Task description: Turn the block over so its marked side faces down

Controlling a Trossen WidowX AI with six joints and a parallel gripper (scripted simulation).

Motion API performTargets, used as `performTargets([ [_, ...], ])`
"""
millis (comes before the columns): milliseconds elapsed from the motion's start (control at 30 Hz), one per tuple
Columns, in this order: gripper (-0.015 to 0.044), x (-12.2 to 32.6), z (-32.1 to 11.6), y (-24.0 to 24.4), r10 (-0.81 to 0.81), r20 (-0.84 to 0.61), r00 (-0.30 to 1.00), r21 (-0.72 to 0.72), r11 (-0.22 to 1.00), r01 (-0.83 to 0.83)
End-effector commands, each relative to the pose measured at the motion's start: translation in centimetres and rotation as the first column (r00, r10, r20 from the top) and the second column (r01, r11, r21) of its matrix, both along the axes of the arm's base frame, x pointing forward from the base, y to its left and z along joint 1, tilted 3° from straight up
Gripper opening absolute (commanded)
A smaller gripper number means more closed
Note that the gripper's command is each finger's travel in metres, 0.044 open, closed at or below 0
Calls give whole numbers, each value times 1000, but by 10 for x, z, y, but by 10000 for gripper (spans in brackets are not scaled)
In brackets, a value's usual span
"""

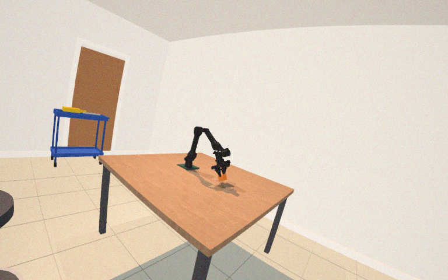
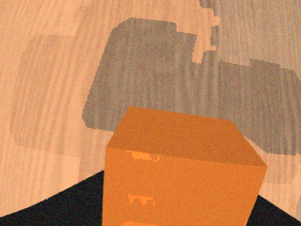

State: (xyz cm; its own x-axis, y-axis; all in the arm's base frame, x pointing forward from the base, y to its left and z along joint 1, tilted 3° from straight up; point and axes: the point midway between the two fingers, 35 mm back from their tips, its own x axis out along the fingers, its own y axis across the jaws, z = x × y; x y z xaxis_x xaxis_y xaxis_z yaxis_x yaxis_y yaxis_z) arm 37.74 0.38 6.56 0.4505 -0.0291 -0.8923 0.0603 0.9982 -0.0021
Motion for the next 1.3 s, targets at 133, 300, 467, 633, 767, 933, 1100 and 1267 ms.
performTargets([
  [133, 0, 2, -3, 0, -1, 72, 997, -7, 1000, 2],
  [300, 0, 7, -13, 0, 1, 153, 988, -13, 1000, 1],
  [467, 0, 10, -21, 0, 4, 233, 973, -19, 1000, 1],
  [633, 0, 10, -27, 0, 6, 311, 951, -24, 1000, 2],
  [767, 0, 8, -29, 0, 7, 372, 928, -27, 1000, 4],
  [933, 0, 4, -31, 0, 8, 445, 895, -31, 999, 6],
  [1100, 0, -3, -29, -1, 9, 513, 858, -34, 999, 10],
  [1267, 0, -4, -27, -1, 10, 543, 840, -36, 999, 11],
])
